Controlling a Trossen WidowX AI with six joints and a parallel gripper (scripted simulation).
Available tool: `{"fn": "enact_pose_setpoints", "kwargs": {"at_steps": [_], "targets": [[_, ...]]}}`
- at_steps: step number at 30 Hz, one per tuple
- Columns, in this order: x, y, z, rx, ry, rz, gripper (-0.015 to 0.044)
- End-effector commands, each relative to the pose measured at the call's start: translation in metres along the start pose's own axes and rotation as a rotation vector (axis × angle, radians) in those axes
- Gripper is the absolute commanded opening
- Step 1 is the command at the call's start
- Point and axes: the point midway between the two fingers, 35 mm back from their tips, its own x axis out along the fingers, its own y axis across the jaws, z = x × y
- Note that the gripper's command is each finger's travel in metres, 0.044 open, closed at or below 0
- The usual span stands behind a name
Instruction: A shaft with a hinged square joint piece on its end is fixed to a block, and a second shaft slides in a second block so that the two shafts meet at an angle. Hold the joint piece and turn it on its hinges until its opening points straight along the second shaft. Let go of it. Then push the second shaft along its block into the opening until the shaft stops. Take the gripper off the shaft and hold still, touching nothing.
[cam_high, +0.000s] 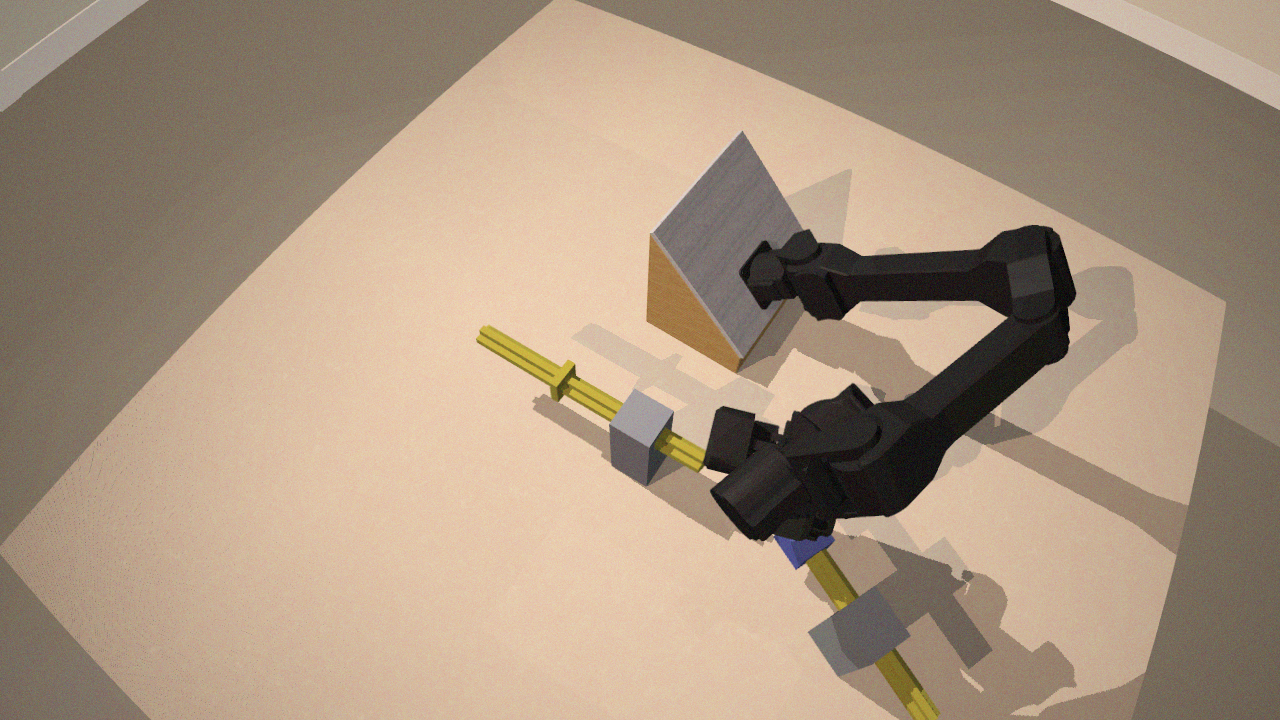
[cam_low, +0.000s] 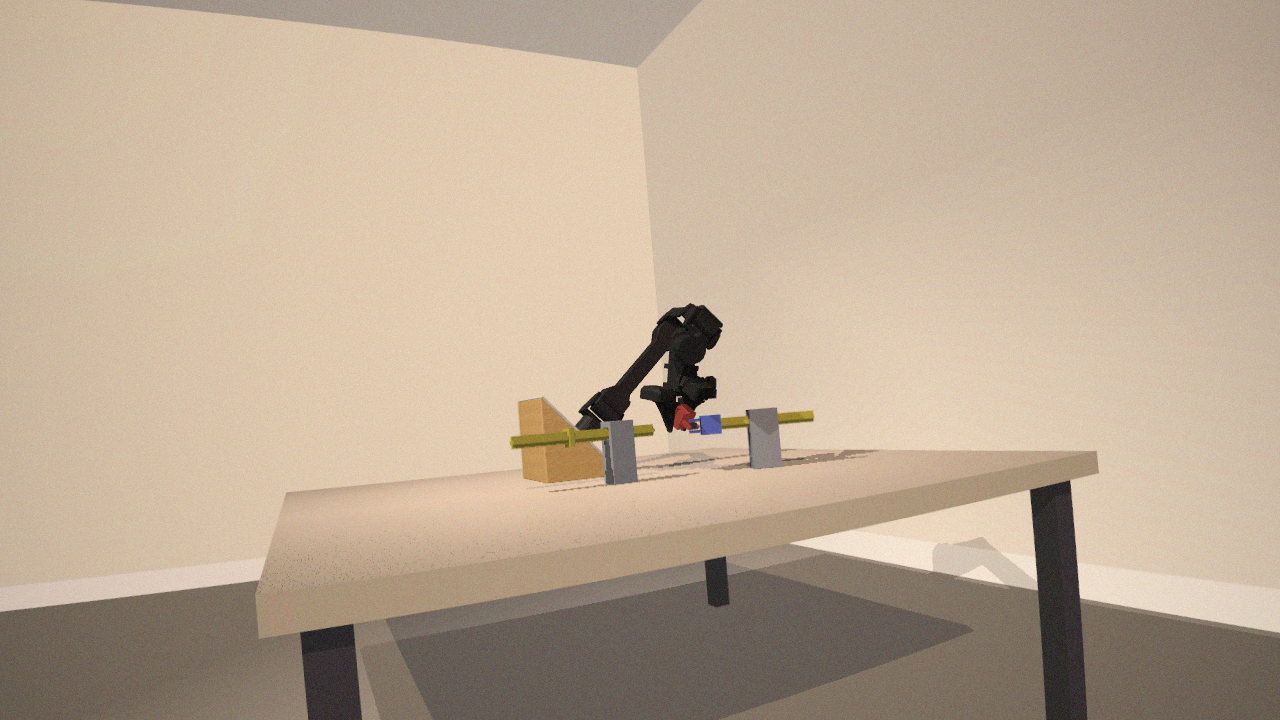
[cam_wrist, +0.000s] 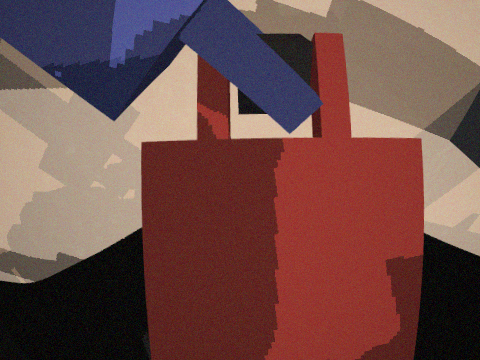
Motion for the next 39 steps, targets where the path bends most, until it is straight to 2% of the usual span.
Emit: {"fn": "enact_pose_setpoints", "kwargs": {"at_steps": [1,7,13,20,39], "targets": [[0.0,0.0,0.0,0.0,0.0,0.0,0.0156],[0.0,0.0,0.0,0.0,0.0,0.0,0.0147],[0.0,0.0,0.0,0.0,0.0,0.0,0.0],[0.001,-0.001,0.0,-0.027,-0.014,-0.005,0.0],[0.007,-0.015,0.001,-0.352,-0.169,-0.047,0.0]]}}
